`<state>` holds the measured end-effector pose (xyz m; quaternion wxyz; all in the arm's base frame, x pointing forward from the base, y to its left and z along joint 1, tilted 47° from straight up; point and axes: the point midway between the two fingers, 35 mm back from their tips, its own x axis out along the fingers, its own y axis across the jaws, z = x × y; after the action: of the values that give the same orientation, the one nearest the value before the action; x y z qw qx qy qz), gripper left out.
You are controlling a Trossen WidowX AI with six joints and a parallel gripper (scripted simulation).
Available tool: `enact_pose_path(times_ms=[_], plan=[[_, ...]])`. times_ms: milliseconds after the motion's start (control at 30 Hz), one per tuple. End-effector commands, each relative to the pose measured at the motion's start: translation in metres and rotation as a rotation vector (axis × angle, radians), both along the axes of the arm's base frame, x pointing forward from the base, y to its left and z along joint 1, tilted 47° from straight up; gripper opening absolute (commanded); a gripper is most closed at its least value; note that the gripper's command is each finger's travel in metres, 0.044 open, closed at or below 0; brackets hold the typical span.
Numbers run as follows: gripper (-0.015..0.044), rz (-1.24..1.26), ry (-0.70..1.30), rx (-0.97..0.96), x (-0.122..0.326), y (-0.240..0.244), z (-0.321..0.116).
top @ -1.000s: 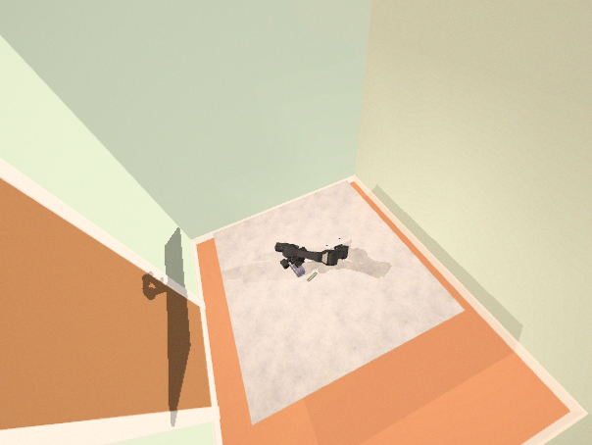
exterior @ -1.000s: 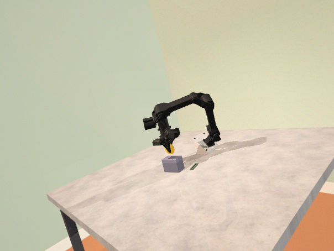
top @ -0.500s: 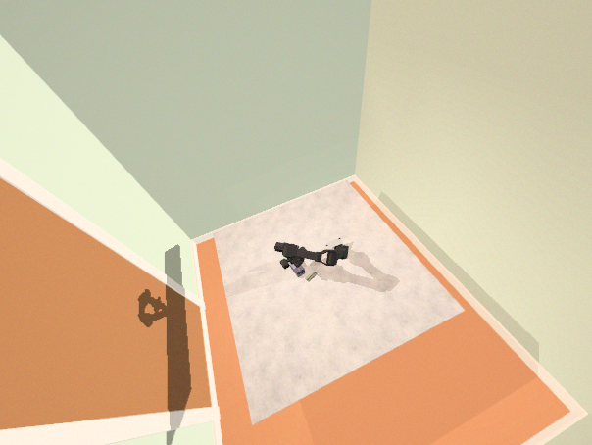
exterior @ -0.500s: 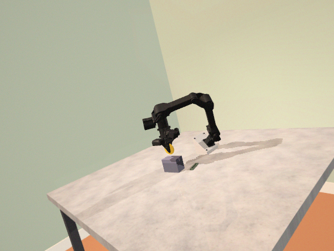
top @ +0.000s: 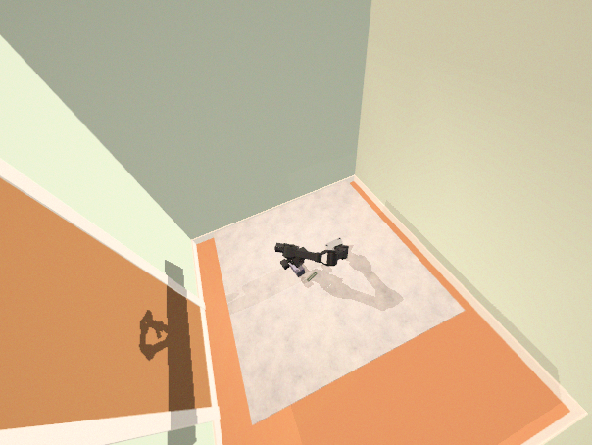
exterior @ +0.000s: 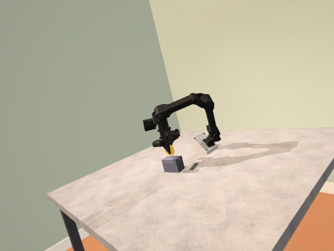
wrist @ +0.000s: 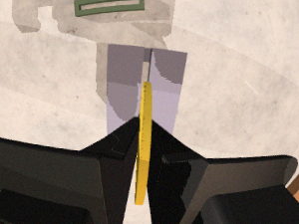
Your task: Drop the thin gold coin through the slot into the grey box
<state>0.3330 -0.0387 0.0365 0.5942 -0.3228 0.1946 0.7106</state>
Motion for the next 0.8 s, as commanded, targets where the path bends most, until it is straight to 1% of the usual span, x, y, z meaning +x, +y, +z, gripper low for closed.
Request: enact_pose_path(times_ms=[0,667,767], plan=[[0.0,-0.004,0.004,0.004,-0.0004,0.0027,-0.0014],[0.0,-0.004,0.004,0.004,-0.0013,0.0097,-0.0082],[0.0079,0.0,0.0,0.0,-0.0007,0.0077,-0.007]])
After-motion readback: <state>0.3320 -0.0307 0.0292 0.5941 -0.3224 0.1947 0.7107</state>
